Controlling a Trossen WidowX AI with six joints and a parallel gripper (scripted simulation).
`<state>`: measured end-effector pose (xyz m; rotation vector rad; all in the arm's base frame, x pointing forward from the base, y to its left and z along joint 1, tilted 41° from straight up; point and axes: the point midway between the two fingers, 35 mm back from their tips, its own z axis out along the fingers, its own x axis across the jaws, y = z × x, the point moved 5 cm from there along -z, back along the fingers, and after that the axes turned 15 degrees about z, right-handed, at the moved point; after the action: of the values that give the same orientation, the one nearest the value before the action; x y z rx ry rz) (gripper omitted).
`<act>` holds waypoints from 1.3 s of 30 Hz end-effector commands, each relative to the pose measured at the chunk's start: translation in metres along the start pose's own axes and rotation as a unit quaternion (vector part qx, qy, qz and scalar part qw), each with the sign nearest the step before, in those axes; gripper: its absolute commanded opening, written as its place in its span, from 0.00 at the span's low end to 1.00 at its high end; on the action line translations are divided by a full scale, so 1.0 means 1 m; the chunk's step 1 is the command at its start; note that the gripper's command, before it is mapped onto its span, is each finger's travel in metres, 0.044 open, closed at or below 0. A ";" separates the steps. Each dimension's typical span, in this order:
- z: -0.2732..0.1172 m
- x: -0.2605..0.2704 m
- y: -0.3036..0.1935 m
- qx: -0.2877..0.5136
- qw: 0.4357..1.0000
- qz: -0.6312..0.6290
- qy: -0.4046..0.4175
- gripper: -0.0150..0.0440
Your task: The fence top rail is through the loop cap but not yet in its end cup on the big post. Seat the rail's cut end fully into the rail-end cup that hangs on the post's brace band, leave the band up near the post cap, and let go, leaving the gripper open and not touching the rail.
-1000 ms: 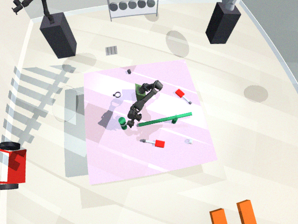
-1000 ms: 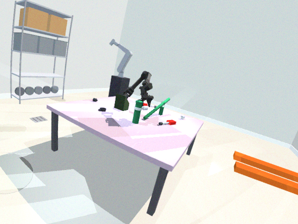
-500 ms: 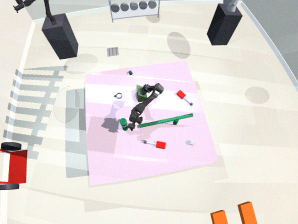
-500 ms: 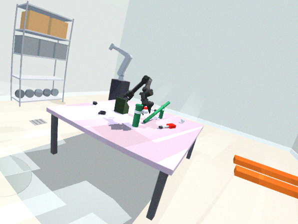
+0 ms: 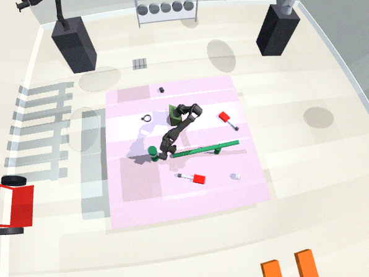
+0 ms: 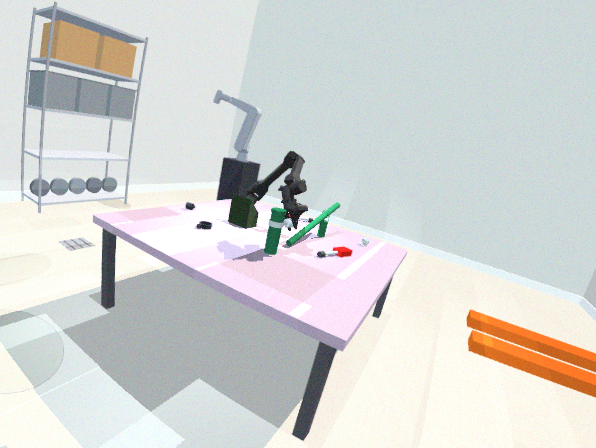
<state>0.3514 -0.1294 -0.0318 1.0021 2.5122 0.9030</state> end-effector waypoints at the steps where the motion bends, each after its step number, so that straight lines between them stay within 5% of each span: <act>1: 0.000 0.000 -0.001 0.003 1.000 0.004 -0.001 0.38; 6: -0.001 0.001 -0.002 -0.002 1.000 -0.004 0.001 0.25; 39: -0.009 0.014 -0.013 -0.049 0.995 -0.090 0.014 0.25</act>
<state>0.3339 -0.1298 -0.0326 0.7599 2.5070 0.9716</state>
